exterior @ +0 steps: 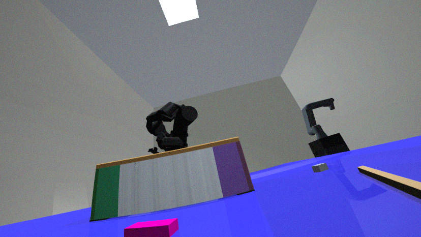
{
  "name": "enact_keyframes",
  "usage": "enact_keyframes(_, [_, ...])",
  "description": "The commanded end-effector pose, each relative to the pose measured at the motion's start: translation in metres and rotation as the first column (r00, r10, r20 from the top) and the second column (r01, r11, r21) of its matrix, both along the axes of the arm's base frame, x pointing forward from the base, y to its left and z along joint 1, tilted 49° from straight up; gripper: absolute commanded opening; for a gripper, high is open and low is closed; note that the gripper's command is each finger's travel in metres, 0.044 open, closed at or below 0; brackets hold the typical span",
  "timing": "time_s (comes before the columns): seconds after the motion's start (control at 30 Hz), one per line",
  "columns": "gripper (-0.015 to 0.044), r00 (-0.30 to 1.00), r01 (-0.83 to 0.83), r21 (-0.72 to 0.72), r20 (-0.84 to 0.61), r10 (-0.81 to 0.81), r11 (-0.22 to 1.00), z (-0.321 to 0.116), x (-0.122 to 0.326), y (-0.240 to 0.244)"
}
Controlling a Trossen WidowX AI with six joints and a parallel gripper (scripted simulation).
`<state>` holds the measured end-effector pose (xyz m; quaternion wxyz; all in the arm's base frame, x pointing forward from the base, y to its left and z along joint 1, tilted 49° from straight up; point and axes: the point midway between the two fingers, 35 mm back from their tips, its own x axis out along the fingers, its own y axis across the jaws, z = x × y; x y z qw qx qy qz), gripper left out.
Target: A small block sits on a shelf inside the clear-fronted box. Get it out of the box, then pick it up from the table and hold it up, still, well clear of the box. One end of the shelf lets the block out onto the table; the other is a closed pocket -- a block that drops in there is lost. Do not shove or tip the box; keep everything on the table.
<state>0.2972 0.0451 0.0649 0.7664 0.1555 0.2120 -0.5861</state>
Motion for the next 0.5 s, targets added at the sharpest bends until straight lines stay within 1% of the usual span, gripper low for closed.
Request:
enact_keyframes(0.0, [0.0400,1.000,-0.002,-0.004,0.002,0.002,1.000,0.007,0.001,-0.006])
enact_keyframes(0.47, [0.0400,1.000,-0.002,-0.005,0.002,0.002,1.000,0.030,0.007,-0.026])
